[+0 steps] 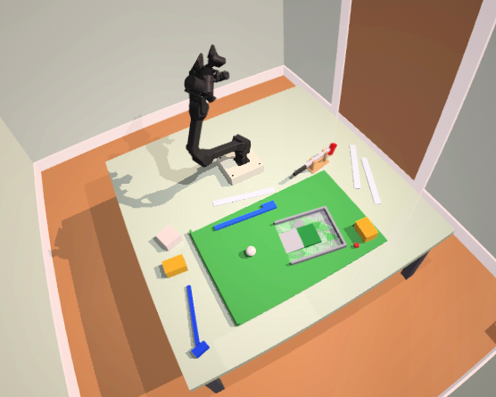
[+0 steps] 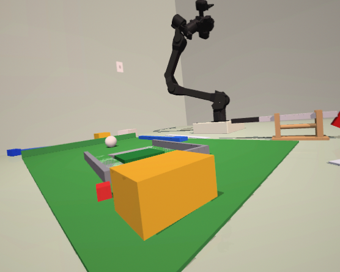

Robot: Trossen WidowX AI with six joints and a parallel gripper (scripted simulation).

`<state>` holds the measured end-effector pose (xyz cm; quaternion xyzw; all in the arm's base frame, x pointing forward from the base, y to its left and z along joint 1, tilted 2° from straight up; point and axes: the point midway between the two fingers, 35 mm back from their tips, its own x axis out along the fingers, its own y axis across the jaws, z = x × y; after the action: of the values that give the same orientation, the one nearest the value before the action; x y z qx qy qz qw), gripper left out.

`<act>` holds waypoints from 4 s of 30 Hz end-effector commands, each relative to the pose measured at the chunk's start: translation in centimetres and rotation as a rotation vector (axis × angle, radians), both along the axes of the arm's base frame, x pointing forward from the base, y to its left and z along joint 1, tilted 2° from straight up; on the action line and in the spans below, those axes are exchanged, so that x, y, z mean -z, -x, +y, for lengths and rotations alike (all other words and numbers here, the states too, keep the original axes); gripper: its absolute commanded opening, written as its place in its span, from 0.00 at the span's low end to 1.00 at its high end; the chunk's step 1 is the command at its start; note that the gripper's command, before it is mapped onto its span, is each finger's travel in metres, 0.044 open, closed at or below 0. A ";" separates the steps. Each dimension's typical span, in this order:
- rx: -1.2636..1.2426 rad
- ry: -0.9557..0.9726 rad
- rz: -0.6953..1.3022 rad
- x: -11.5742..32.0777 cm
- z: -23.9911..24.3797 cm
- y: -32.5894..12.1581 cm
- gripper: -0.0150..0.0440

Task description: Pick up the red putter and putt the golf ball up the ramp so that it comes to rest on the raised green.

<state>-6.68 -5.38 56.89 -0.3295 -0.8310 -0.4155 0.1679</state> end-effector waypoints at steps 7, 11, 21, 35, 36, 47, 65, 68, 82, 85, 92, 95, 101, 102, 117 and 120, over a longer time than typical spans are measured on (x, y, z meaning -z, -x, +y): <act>0.366 -0.072 -0.266 1.5 9.2 2.0 1.00; 0.575 -0.109 -0.485 3.4 15.3 2.0 1.00; 0.875 -0.157 -1.056 9.8 26.9 -1.8 1.00; 0.816 -0.188 -1.851 21.8 35.4 -12.0 1.00; 0.790 -0.191 -1.902 22.8 35.6 -12.8 1.00; 0.350 -0.210 -2.302 34.0 34.6 -21.4 1.00; -0.516 -0.710 -2.285 48.7 25.0 -29.3 1.00; -0.516 -0.710 -2.285 48.7 25.0 -29.3 1.00; -0.516 -0.710 -2.285 51.0 25.3 -29.1 1.00; -0.516 -0.710 -2.285 51.4 25.3 -29.1 1.00; -0.516 -0.710 -2.285 53.4 25.4 -29.1 1.00; -0.516 -0.710 -2.285 53.4 25.4 -29.1 1.00; -0.516 -0.710 -2.285 54.2 25.4 -29.1 1.00; -0.516 -0.710 -2.285 54.4 25.4 -29.1 1.00; -0.510 -0.717 -2.288 55.4 25.5 -29.1 0.87; -0.510 -0.717 -2.288 55.4 25.5 -29.1 0.73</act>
<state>22.40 20.13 1.44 0.4622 -0.3793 -0.6259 -0.5007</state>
